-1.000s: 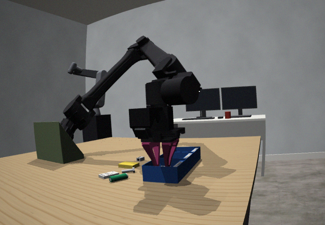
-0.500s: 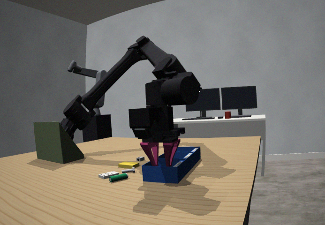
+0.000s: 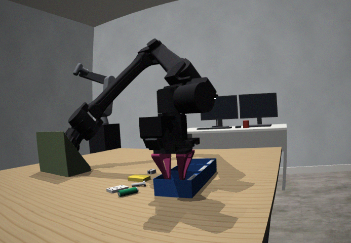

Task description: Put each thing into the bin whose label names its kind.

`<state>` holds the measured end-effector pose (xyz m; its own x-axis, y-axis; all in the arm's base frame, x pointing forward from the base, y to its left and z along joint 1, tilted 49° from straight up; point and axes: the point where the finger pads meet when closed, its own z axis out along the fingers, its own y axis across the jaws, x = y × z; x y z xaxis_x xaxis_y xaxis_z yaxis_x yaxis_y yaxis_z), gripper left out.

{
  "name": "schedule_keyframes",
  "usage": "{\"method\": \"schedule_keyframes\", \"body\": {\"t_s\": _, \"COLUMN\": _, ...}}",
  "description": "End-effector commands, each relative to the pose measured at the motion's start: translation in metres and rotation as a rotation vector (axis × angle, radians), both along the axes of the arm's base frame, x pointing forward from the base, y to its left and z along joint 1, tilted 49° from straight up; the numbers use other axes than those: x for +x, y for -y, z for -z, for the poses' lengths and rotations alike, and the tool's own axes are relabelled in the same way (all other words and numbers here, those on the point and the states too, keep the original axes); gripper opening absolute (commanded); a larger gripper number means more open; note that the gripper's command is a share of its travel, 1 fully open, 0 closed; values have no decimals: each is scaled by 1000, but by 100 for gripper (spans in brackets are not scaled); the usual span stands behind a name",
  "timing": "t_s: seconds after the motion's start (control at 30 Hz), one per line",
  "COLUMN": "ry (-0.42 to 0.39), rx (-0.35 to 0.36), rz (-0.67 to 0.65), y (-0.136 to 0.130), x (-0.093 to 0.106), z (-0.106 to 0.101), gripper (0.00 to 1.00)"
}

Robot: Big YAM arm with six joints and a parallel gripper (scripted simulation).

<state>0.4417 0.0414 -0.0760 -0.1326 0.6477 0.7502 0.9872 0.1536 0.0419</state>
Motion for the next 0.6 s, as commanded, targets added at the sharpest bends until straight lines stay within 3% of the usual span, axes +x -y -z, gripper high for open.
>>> {"method": "schedule_keyframes", "body": {"t_s": 0.0, "ry": 45, "rx": -10, "rz": 24, "y": 22, "x": 20, "z": -11, "gripper": 31}}
{"method": "schedule_keyframes", "body": {"t_s": 0.57, "ry": 64, "rx": -15, "rz": 24, "y": 38, "x": 25, "z": -33, "gripper": 31}}
